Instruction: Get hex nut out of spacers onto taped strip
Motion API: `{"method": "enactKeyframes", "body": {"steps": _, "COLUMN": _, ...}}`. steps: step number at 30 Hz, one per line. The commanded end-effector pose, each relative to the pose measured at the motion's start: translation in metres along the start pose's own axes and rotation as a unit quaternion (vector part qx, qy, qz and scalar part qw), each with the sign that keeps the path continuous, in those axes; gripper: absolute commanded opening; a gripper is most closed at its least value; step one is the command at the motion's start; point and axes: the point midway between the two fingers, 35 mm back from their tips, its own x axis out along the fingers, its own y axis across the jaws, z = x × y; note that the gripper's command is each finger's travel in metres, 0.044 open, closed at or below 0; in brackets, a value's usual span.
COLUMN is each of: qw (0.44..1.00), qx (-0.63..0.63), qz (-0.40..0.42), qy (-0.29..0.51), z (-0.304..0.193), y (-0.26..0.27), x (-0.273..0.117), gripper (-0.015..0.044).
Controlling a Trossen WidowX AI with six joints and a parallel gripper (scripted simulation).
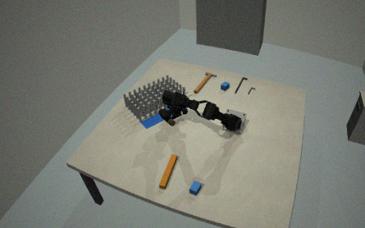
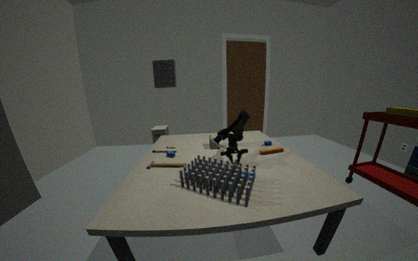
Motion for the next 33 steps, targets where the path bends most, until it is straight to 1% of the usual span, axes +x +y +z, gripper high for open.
{"method": "enactKeyframes", "body": {"steps": 1, "qw": 1.0, "qx": 0.001, "qz": -0.001, "qy": -0.003, "z": -0.002, "y": 0.0, "x": -0.001, "gripper": 0.0}}
{"method": "enactKeyframes", "body": {"steps": 33, "qw": 1.0, "qx": 0.001, "qz": -0.002, "qy": -0.003, "z": -0.021, "y": 0.0, "x": -0.008, "gripper": 0.0}}
